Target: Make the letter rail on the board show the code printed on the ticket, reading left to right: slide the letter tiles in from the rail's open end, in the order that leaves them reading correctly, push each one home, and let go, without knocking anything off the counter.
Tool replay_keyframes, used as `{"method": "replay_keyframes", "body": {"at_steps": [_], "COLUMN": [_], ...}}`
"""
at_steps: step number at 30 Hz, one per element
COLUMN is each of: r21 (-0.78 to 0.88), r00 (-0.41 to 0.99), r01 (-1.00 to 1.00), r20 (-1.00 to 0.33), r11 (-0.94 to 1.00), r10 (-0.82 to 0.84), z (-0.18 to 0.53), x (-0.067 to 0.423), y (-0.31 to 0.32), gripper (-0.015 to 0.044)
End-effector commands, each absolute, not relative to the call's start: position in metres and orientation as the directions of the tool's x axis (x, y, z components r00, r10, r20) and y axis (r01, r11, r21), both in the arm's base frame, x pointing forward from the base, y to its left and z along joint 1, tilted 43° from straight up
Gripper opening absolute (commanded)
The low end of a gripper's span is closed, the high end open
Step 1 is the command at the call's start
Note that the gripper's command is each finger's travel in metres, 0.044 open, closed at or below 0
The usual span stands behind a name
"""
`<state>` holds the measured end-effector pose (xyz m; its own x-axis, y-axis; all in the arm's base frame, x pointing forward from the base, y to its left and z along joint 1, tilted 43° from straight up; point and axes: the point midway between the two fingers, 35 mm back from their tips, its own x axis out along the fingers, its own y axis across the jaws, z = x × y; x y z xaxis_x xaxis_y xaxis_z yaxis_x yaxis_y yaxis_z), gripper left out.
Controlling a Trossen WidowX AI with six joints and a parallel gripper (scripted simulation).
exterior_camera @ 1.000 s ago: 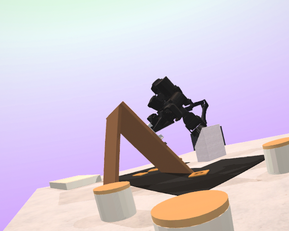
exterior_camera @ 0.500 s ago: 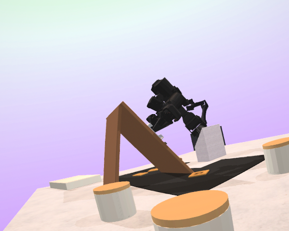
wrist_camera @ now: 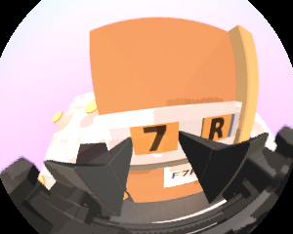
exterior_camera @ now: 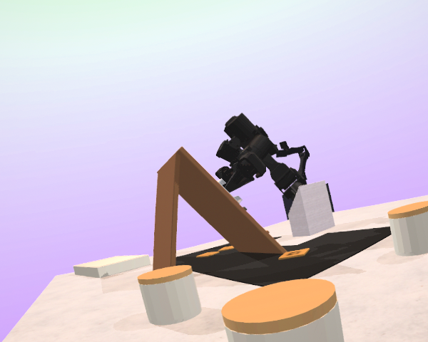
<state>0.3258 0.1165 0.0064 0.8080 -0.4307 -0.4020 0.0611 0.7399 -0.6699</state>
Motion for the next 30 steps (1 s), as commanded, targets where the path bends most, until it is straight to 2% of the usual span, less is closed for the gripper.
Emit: {"method": "replay_keyframes", "body": {"at_steps": [1,30], "r21": [-0.671,-0.672], "r00": [0.808,0.808], "r01": [0.057,0.057], "r20": [-0.404,-0.404], "r11": [0.74,0.739], "r10": [-0.429,-0.429], "z": [0.008,0.019], "x": [0.325,0.325], "y": [0.114,0.102], "gripper": [0.0,0.0]}}
